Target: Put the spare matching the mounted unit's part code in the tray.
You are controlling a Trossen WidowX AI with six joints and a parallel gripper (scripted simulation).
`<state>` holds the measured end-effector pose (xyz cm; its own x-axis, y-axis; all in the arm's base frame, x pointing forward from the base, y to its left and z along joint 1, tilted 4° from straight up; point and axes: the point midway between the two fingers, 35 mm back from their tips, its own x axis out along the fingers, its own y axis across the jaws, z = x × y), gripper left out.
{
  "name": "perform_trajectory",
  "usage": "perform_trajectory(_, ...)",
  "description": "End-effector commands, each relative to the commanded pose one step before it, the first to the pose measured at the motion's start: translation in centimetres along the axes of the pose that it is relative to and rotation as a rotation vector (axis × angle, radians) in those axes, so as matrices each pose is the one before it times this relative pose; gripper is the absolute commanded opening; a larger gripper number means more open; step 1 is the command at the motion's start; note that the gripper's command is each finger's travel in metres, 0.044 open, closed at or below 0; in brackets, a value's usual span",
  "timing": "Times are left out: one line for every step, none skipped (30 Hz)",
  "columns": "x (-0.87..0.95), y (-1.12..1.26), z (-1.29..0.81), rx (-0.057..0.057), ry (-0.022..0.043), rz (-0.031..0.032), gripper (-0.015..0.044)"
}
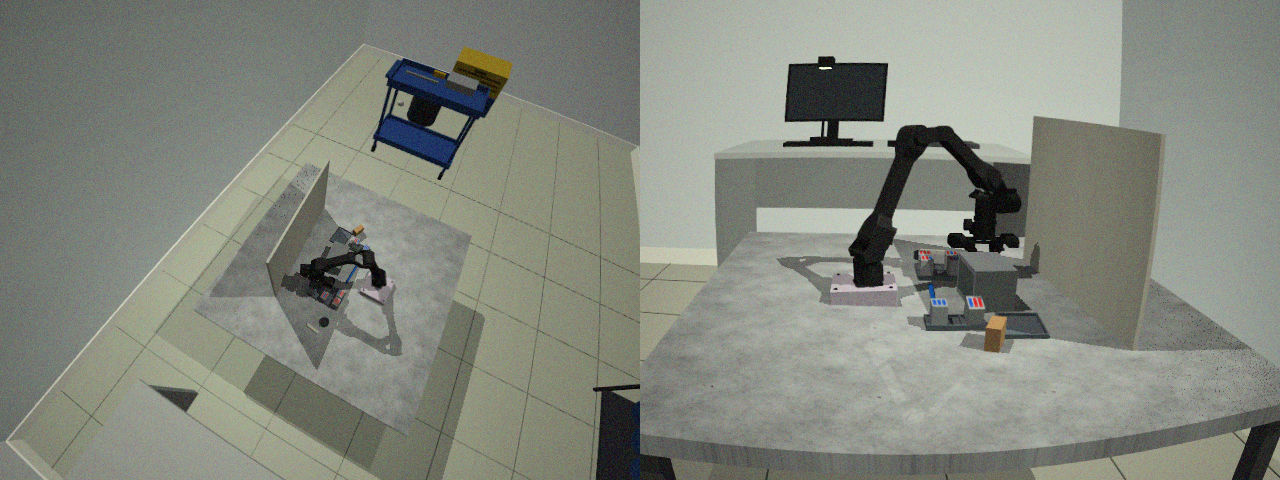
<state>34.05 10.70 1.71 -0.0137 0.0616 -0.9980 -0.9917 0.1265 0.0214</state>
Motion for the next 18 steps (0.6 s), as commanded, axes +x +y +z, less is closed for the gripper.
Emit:
perform_trajectory(-0.028,-0.014,0.007,-0.0001,-0.00016,-0.00042,0.0)
perform_trajectory(0.0,0.0,0.0,0.0,0.0,0.0,0.0)
perform_trajectory(-0.104,-0.013,0.006,0.0,-0.00005,0.0,0.0)
perform_trajectory(-0.311,-0.036,0.017,0.0001,-0.00015,0.0,0.0)
perform_trajectory(-0.522,-0.054,0.025,0.0002,-0.00025,0.0,0.0)
perform_trajectory(-0.652,-0.054,0.026,0.0002,-0.0003,0.00001,0.0)
perform_trajectory(-0.657,-0.041,0.02,0.0002,-0.0003,0.00002,0.0)
perform_trajectory(-0.661,-0.027,0.015,0.0002,-0.00029,0.00004,0.0)
perform_trajectory(-0.664,-0.013,0.009,0.0002,-0.00029,0.00005,0.0)
perform_trajectory(-0.667,0.002,0.004,0.0002,-0.00028,0.00006,0.0)
perform_trajectory(-0.669,0.016,-0.002,0.0002,-0.00028,0.00008,0.0)
perform_trajectory(-0.671,0.03,-0.008,0.0002,-0.00027,0.00009,0.0)
perform_trajectory(-0.672,0.044,-0.013,0.0002,-0.00026,0.0001,0.0)
perform_trajectory(-0.673,0.059,-0.019,0.0002,-0.00026,0.00012,0.0)
perform_trajectory(-0.543,0.058,-0.019,0.0002,-0.0002,0.0001,0.0)
perform_trajectory(-0.326,0.039,-0.013,0.0001,-0.00012,0.00007,0.0)
perform_trajectory(-0.109,0.014,-0.005,0.0,-0.00004,0.00002,0.0)
perform_trajectory(0.0,0.0,0.0,0.0,0.0,0.0,0.0)
